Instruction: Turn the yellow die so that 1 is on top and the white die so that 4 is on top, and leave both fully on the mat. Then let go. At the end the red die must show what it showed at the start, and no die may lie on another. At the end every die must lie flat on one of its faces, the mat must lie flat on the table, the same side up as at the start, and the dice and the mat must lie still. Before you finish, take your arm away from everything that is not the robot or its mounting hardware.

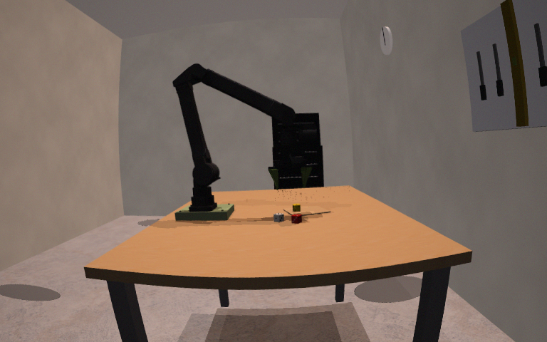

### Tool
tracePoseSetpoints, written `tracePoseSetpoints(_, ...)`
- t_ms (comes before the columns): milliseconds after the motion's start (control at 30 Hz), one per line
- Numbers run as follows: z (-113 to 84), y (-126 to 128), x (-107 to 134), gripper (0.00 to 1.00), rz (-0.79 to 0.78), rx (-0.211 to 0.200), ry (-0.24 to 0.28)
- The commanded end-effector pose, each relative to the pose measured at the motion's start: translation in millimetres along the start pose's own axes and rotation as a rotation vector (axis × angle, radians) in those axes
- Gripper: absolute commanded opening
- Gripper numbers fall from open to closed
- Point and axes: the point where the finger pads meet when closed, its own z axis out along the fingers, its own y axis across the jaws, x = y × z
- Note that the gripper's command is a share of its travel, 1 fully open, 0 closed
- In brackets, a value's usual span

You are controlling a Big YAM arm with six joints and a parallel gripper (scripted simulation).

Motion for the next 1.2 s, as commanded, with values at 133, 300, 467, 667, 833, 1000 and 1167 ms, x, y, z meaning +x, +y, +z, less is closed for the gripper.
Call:
tracePoseSetpoints(133, -6.7, -11, -30, 1.0, -0.232, -0.046, -0.005)
tracePoseSetpoints(300, -2.9, -35, -53, 1.0, -0.378, -0.04, -0.008)
tracePoseSetpoints(467, 0.1, -53, -69, 1.0, -0.487, -0.041, -0.015)
tracePoseSetpoints(667, 4.3, -64, -76, 1.0, -0.549, -0.032, -0.008)
tracePoseSetpoints(833, 1.4, -62, -79, 0.39, -0.552, -0.038, -0.015)
tracePoseSetpoints(1000, 1.4, -62, -79, 0.39, -0.552, -0.037, -0.016)
tracePoseSetpoints(1167, 1.4, -62, -79, 0.39, -0.552, -0.036, -0.016)
